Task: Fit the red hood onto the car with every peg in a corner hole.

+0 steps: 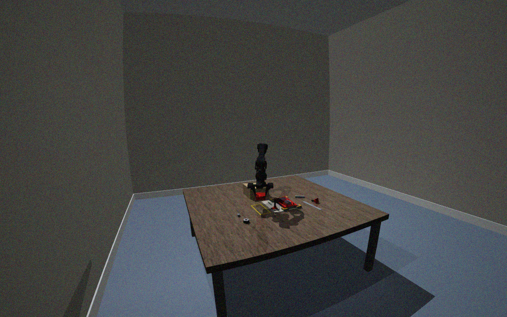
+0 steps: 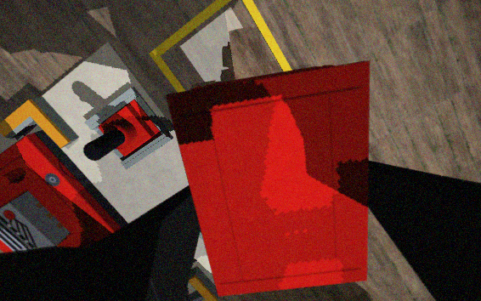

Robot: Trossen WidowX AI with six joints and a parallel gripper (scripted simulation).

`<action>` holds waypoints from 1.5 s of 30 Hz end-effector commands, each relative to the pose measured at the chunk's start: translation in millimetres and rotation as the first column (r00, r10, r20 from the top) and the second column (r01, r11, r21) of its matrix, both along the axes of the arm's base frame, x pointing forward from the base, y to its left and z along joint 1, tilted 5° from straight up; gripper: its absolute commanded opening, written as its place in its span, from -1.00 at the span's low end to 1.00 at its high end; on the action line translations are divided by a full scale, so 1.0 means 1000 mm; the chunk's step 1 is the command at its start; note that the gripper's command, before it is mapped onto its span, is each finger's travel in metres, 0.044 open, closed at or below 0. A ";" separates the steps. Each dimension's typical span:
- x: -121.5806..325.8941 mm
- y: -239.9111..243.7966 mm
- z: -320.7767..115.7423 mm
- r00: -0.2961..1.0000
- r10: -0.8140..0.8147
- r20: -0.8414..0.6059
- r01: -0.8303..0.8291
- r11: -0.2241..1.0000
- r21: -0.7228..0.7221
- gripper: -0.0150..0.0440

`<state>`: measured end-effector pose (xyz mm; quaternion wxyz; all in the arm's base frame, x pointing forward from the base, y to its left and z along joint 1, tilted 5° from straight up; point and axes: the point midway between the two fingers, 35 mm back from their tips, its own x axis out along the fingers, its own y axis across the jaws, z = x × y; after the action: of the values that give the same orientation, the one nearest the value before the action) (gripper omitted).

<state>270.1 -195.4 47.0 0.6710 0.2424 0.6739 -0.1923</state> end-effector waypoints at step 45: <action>0.083 0.192 0.025 0.933 0.357 0.050 -0.357 0.934 -0.011 -0.49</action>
<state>349.3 -18.9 67.3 0.7073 0.1259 0.6919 -0.0723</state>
